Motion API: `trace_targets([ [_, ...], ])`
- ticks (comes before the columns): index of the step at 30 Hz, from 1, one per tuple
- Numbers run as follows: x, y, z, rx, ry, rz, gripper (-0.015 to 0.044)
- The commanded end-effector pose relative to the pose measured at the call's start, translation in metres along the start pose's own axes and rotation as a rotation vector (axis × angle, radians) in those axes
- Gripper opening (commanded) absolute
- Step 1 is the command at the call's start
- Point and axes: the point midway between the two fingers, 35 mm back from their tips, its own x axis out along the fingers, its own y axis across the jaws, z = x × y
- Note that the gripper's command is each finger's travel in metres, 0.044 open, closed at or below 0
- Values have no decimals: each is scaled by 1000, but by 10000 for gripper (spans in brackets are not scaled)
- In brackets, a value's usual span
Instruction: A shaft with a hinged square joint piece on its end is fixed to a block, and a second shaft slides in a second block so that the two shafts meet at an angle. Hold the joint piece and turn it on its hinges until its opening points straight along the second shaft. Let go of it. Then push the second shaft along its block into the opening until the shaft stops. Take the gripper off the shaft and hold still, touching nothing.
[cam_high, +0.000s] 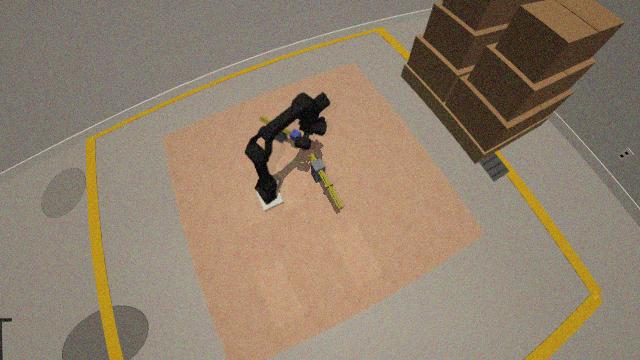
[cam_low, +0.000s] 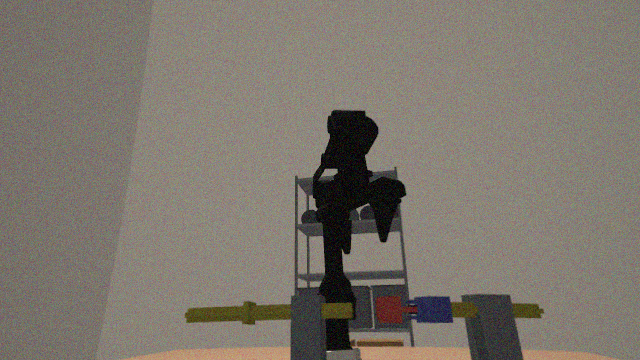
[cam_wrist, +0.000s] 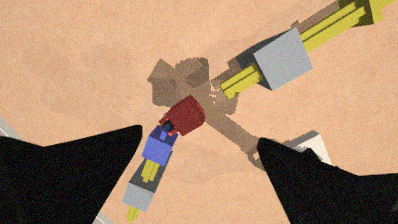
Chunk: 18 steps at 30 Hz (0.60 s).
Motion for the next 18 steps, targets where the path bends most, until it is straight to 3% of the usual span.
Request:
trace_targets([
  [1,4,-7,6,115,48,26,440],
  [18,24,-38,32,636,285,120,440],
])
